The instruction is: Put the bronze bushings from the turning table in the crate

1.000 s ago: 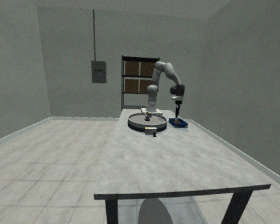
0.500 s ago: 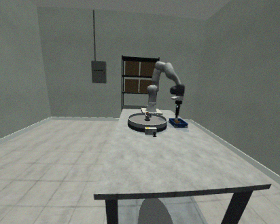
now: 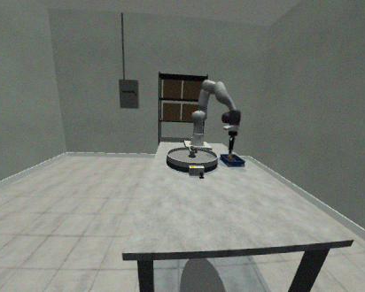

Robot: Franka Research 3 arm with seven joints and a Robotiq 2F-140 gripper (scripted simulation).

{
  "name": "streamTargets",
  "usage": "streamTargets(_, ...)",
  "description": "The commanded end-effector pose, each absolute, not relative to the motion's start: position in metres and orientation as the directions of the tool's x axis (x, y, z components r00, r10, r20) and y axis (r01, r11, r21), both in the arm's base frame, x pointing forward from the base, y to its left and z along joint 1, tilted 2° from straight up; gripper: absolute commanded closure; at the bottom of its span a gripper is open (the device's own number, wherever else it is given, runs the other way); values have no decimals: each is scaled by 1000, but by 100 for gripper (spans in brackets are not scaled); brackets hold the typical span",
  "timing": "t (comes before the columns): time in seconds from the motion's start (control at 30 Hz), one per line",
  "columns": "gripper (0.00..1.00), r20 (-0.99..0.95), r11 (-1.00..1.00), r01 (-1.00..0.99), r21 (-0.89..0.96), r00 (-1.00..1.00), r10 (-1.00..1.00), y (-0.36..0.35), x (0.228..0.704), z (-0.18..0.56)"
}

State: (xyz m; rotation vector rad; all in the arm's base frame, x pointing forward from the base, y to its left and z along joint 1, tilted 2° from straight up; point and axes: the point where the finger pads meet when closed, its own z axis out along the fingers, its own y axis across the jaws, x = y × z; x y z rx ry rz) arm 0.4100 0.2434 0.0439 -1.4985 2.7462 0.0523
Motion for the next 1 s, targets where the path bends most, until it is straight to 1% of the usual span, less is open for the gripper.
streamTargets(0.0, 90, -30, 538, -842, 23, -539, -842, 245, 410, 43)
streamTargets(0.5, 90, -30, 538, -842, 23, -539, -842, 245, 410, 47)
streamTargets(0.8, 90, -30, 538, -842, 23, -539, -842, 244, 410, 67)
streamTargets(0.97, 90, -30, 538, -842, 23, -539, -842, 243, 410, 89)
